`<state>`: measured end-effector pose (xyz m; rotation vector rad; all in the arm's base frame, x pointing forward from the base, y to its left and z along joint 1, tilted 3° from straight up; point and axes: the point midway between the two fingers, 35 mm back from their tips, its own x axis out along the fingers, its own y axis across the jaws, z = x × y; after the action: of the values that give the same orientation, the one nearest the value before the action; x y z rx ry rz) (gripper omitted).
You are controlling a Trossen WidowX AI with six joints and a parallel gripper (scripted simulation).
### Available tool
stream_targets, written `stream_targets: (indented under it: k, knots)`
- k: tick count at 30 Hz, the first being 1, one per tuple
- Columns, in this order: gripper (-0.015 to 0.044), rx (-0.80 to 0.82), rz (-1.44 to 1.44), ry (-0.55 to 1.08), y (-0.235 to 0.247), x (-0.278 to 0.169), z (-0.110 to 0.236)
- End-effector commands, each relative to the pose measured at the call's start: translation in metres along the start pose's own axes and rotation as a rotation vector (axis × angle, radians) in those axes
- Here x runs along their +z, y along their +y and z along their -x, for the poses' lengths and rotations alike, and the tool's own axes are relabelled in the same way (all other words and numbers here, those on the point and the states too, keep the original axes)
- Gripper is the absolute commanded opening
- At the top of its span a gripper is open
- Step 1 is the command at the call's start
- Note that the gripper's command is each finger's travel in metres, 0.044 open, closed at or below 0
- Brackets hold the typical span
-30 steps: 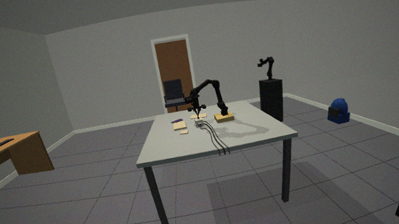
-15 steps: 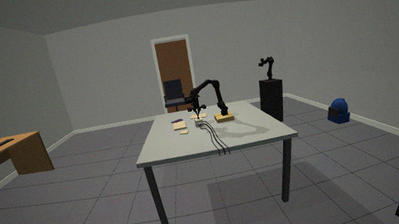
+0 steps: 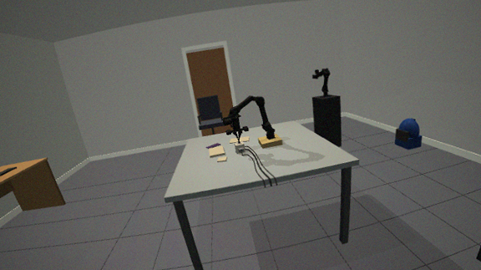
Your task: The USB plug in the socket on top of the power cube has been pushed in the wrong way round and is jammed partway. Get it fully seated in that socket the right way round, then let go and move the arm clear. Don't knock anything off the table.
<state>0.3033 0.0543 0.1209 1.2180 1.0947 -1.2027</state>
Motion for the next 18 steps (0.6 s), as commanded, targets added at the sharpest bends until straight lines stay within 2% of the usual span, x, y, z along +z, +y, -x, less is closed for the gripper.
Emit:
stream_targets:
  k: [1, 18]
  knots:
    - [0.0000, 0.002, -0.005, -0.003, 0.0006, 0.0002, -0.0007]
    - [0.0000, 0.002, -0.005, -0.003, 0.0006, 0.0000, -0.0028]
